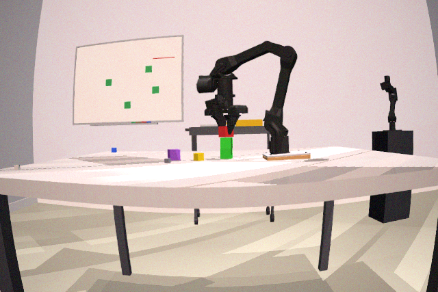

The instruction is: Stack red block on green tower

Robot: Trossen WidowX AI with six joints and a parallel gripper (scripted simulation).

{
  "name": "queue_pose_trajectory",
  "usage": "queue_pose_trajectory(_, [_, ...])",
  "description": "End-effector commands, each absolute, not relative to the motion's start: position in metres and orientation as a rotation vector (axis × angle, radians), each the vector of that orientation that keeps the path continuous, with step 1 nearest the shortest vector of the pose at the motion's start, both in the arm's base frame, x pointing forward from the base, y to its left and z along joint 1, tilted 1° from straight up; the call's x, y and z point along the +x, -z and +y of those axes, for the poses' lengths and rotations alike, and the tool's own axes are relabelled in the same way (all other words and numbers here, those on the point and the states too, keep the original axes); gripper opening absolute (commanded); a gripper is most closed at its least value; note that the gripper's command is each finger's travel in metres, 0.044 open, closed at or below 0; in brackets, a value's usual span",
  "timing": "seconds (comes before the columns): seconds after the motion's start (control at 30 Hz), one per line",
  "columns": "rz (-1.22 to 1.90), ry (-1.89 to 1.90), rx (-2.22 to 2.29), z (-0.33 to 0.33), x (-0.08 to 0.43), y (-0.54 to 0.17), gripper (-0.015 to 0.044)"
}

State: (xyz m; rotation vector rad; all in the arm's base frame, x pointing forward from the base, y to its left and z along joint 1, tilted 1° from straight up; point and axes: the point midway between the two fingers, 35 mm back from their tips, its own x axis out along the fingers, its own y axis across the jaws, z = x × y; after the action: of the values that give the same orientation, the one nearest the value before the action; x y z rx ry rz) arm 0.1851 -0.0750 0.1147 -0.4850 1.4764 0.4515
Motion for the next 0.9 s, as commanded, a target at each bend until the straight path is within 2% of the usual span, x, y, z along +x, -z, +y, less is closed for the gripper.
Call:
queue_pose_trajectory(0.0, [1.481, -0.446, -0.486, -0.0756, 0.1848, -0.1124, 0.0])
queue_pose_trajectory(0.83, [1.481, -0.446, -0.486, -0.0758, 0.1848, -0.1153, 0.0])
queue_pose_trajectory(0.87, [1.477, -0.452, -0.485, -0.0748, 0.185, -0.1123, 0.0026])
